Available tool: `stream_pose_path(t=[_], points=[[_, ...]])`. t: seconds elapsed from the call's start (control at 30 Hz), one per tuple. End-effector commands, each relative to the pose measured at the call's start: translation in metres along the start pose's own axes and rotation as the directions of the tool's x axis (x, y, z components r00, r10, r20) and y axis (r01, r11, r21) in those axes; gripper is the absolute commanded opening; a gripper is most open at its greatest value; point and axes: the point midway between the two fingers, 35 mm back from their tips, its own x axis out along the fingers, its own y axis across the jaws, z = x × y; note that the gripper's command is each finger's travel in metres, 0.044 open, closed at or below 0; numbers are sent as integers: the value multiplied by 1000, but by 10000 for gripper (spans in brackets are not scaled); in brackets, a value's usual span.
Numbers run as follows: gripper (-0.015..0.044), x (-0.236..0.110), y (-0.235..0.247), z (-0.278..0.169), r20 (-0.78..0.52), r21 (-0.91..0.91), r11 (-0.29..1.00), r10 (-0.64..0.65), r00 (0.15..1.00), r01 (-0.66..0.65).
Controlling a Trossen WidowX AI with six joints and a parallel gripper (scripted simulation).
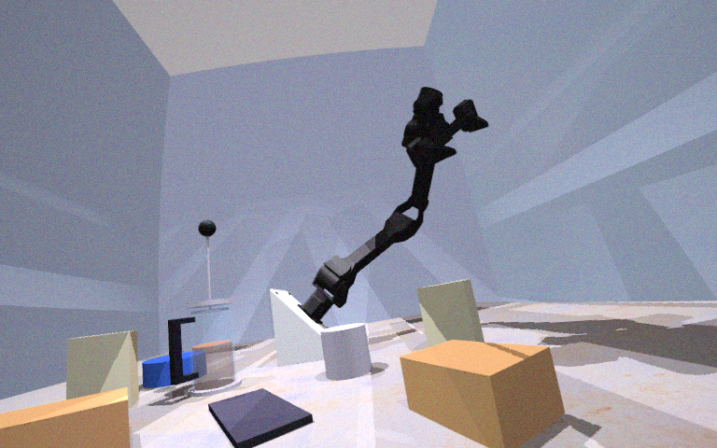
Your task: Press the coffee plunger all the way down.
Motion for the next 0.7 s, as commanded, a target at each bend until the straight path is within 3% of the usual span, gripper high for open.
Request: stream_pose_path(t=[0.0, 0.3, 0.67], points=[[440, 2, -23, 29, 62, -22, 998, -49, 997, 50], [440, -13, -72, 89, 210, -39, 987, -142, 967, 153], [440, -73, -212, 177, 374, -39, 925, -336, 864, 377]])
